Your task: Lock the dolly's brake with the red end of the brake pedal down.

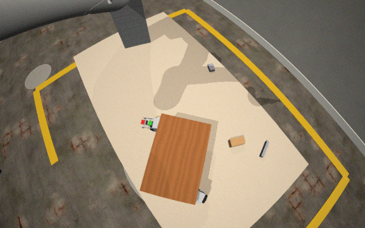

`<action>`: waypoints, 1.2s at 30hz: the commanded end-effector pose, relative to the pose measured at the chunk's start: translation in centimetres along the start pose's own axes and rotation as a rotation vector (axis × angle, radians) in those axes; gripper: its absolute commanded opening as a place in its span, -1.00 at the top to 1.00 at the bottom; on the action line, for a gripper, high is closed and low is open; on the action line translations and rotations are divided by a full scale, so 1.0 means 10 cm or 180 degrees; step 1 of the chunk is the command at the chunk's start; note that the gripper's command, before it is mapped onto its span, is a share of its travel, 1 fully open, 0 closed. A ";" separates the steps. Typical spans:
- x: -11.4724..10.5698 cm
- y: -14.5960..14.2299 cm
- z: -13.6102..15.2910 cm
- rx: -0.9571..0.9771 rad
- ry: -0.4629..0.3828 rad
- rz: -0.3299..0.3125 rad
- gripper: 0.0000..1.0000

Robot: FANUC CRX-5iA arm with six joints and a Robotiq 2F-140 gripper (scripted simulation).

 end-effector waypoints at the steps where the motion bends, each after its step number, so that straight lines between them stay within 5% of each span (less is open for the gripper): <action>1: -0.13 -0.16 -0.24 0.0089 0.0263 -0.0132 1.00; 3: -0.28 -0.27 -0.48 0.0177 0.0503 -0.0251 1.00; 7: -0.28 -0.27 -0.48 0.0177 0.0503 -0.0251 1.00; 8: -0.45 -0.37 -0.72 0.0263 0.0747 -0.0362 1.00; 13: -0.45 -0.37 -0.72 0.0263 0.0747 -0.0362 1.00; 14: -0.63 -0.44 -0.95 0.0349 0.0992 -0.0465 1.00; 23: -0.63 -0.44 -0.95 0.0349 0.0992 -0.0465 1.00; 25: -1.01 -0.53 -1.33 0.0518 0.1490 -0.0647 1.00; 34: -1.05 -0.54 -1.38 0.0518 0.1490 -0.0647 1.00; 36: -1.47 -0.56 -1.72 0.0685 0.1992 -0.0796 1.00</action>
Point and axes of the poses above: the point where the finger pads meet when closed, its own x axis out along the fingers, its own y axis across the jaws, z = x × y, the point moved 10 cm from there along -x, back along the fingers, and after that the axes turned 12 degrees about -x, right-handed, at the moved point
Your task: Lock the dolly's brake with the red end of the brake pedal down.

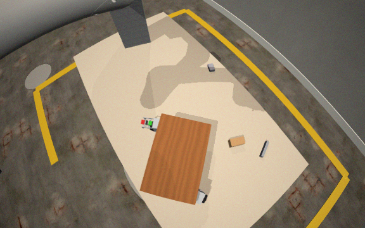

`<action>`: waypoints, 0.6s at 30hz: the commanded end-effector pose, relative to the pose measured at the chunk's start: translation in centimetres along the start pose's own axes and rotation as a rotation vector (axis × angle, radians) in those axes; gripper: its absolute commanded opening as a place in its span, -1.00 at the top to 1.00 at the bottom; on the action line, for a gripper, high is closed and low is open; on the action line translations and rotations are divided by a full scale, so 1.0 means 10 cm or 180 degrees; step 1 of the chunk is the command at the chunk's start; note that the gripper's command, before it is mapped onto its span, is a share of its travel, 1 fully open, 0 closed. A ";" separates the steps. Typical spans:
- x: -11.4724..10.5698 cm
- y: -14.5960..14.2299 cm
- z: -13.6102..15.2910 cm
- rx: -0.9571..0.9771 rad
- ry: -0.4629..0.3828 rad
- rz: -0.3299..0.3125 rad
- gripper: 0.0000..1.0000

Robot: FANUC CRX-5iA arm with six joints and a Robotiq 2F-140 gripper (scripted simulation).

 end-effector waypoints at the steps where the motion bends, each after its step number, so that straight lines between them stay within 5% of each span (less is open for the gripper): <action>1: -0.21 -0.15 -0.48 0.0145 0.0471 -0.0159 1.00; 9: -0.22 -0.16 -0.51 0.0145 0.0471 -0.0159 1.00; 12: -0.50 -0.27 -0.99 0.0287 0.0978 -0.0279 1.00; 16: -0.69 -0.31 -1.26 0.0355 0.1231 -0.0327 1.00; 18: -0.84 -0.31 -1.38 0.0483 0.1735 -0.0397 1.00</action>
Point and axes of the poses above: the point where the finger pads meet when closed, its own x axis out along the fingers, its own y axis across the jaws, z = x × y, the point moved 10 cm from there along -x, back along the fingers, and after that the axes turned 12 degrees about -x, right-handed, at the moved point
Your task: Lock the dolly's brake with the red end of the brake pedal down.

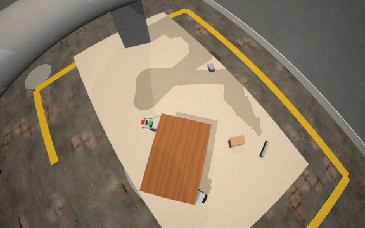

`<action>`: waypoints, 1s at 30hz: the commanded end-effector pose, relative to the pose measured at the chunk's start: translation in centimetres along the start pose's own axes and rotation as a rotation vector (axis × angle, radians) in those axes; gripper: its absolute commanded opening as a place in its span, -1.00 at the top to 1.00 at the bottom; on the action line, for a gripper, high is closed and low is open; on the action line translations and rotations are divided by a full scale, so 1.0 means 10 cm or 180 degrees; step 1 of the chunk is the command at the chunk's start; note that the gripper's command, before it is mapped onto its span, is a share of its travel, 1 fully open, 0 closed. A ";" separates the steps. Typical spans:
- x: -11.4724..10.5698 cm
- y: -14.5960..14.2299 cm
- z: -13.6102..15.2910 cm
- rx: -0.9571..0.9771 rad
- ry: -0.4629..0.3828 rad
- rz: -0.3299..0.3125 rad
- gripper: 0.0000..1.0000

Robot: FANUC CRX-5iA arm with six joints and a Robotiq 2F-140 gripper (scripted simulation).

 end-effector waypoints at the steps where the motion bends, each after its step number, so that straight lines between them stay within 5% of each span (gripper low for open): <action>1: -0.14 -0.07 -0.34 0.0152 0.0599 -0.0130 1.00; 3: -0.25 -0.12 -0.61 0.0207 0.0849 -0.0155 1.00; 7: -0.38 -0.18 -0.98 0.0207 0.0849 -0.0155 1.00; 12: -0.66 -0.19 -1.34 0.0351 0.1587 -0.0187 1.00; 16: -0.85 -0.21 -1.68 0.0351 0.1587 -0.0187 1.00; 17: -0.98 -0.20 -1.81 0.0392 0.1827 -0.0183 1.00; 19: -0.98 -0.20 -1.81 0.0392 0.1827 -0.0183 1.00; 23: -1.31 -0.17 -2.07 0.0528 0.2745 -0.0101 1.00; 30: -1.85 -0.10 -2.57 0.0528 0.2745 -0.0101 1.00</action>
Point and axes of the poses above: the point where the finger pads meet when closed, its own x axis out along the fingers, its own y axis across the jaws, z = x × y, the point moved 10 cm from there along -x, back along the fingers, and after that the axes turned 12 degrees about -x, right-handed, at the moved point
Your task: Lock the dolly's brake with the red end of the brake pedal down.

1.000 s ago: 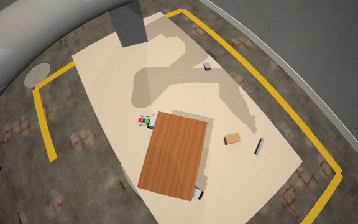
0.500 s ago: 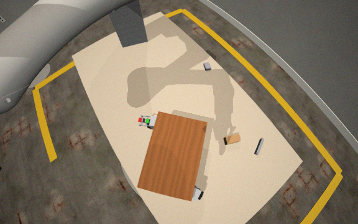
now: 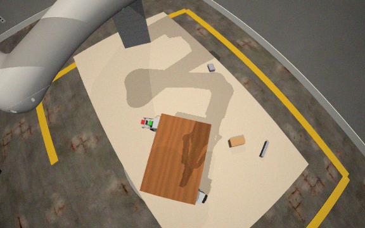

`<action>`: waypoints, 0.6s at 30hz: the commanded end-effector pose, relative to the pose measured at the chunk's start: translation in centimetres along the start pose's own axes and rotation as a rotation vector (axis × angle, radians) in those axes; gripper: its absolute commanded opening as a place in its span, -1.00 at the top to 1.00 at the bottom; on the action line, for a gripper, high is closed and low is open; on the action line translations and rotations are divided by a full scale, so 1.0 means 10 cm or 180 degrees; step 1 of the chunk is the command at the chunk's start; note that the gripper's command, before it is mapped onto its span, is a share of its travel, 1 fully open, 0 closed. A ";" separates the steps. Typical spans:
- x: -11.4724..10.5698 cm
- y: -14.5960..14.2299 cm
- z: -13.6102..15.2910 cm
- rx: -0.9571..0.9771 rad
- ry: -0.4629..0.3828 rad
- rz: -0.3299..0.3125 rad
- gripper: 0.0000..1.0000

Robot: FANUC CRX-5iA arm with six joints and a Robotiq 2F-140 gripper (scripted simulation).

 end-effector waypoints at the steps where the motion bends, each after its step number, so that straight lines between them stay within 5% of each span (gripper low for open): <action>1: 0.04 -0.02 -0.50 0.0038 0.0096 0.0027 1.00; 4: -0.07 -0.02 -0.79 0.0059 0.0741 0.0115 1.00; 6: -0.07 -0.02 -0.79 0.0059 0.0741 0.0115 1.00; 8: -0.17 0.01 -1.16 0.0054 0.1143 0.0190 1.00; 13: -0.32 0.03 -1.66 0.0054 0.1143 0.0190 1.00; 17: -0.49 0.04 -1.87 0.0012 0.1876 0.0370 1.00; 18: -0.54 0.06 -1.98 0.0012 0.1876 0.0370 1.00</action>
Point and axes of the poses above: the point where the finger pads meet when closed, its own x axis out along the fingers, its own y axis across the jaws, z = x × y, the point moved 10 cm from there along -x, back along the fingers, and after that the axes turned 12 degrees about -x, right-handed, at the moved point
